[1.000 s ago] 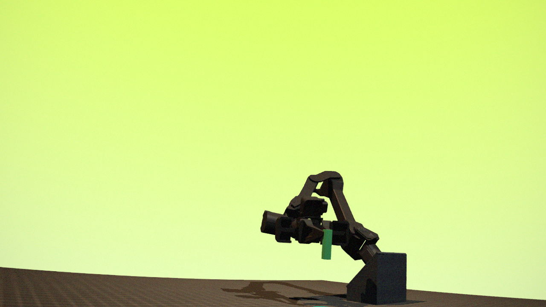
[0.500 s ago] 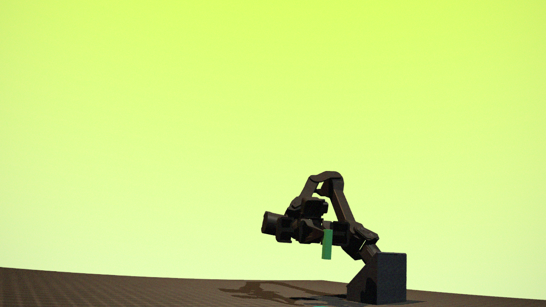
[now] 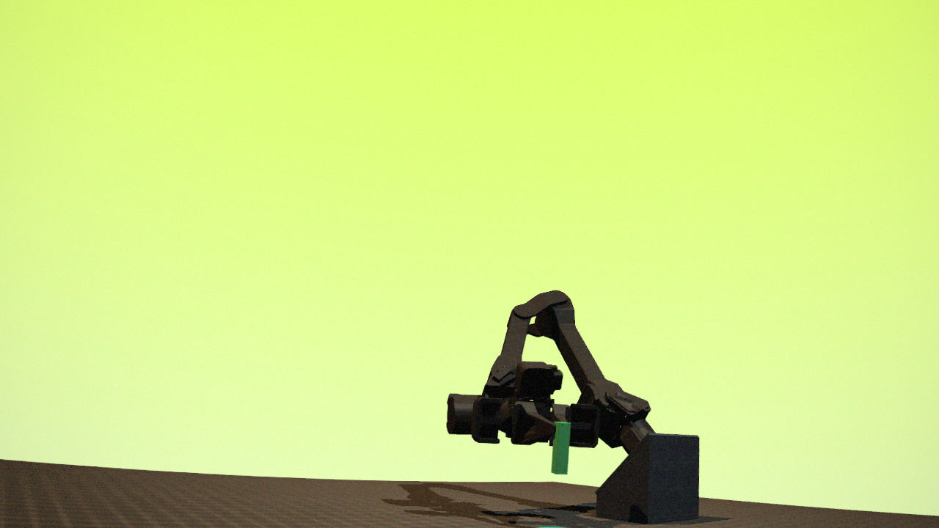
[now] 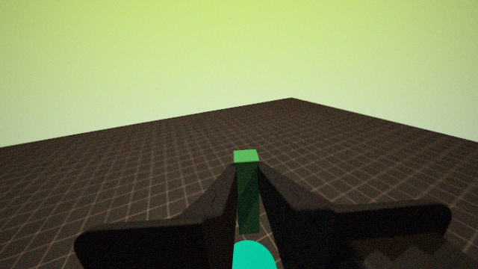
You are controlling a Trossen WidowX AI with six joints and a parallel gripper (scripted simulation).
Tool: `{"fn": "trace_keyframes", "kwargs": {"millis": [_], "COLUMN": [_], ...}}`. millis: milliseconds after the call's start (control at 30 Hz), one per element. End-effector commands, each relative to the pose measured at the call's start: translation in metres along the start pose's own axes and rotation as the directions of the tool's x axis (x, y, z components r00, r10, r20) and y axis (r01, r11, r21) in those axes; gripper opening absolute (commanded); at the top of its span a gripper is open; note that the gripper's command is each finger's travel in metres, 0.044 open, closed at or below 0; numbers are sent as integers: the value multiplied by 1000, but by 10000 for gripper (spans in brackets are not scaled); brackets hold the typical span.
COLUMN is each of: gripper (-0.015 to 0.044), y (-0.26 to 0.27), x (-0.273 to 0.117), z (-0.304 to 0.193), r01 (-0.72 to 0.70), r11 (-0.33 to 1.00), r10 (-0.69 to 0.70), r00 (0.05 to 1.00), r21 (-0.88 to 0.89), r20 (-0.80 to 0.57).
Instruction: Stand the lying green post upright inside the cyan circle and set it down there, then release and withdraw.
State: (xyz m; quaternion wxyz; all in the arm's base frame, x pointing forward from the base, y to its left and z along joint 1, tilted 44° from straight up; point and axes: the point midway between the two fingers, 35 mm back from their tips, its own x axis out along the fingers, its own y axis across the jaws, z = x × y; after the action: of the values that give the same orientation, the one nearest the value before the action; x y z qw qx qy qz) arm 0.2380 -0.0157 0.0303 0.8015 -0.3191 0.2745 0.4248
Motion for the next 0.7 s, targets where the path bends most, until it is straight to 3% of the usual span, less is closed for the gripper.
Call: {"fn": "trace_keyframes", "kwargs": {"millis": [0,667], "gripper": [23,23], "y": [-2,3], "x": [1,7], "z": [-14,-67], "r01": [3,0], "r11": [1000,1000], "r10": [-3,0], "r00": [1000,1000], "r21": [-5,4], "r20": [4,6]}}
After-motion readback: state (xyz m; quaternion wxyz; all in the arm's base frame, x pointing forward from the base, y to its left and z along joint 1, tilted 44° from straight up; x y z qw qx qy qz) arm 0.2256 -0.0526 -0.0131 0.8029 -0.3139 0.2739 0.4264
